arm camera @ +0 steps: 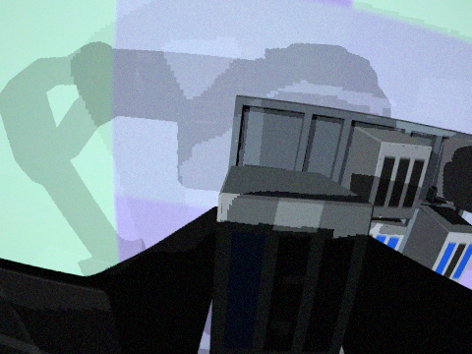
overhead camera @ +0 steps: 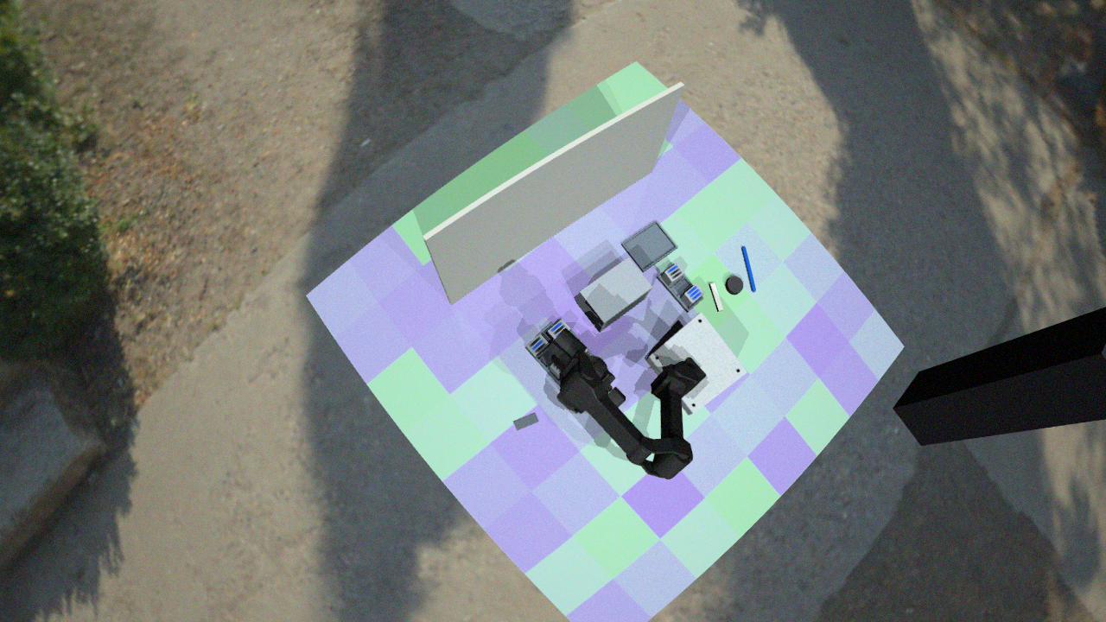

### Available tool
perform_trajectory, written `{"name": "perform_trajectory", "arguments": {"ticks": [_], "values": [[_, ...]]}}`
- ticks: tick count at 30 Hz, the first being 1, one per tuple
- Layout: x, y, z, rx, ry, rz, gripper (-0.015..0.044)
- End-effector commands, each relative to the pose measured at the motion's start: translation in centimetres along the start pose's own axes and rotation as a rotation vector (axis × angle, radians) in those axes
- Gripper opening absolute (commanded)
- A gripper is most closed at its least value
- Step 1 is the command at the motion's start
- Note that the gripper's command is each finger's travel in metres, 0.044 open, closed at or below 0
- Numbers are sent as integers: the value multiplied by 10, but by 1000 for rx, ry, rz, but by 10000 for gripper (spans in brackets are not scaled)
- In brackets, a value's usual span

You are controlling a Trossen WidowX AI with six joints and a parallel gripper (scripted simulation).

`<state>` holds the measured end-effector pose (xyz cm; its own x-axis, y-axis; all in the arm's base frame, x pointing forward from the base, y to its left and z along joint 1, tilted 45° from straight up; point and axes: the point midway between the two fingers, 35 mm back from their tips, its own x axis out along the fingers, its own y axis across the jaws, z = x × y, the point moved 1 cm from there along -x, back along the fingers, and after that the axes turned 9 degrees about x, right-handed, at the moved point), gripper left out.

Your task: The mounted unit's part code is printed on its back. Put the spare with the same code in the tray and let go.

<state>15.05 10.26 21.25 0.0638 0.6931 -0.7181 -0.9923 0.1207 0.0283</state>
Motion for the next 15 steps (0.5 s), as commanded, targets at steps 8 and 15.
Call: {"name": "perform_trajectory", "arguments": {"ticks": [8,15], "values": [[-18,-12,-2,-7,0,-11,0],[-22,-42,-16,-3,34,-32,0]]}}
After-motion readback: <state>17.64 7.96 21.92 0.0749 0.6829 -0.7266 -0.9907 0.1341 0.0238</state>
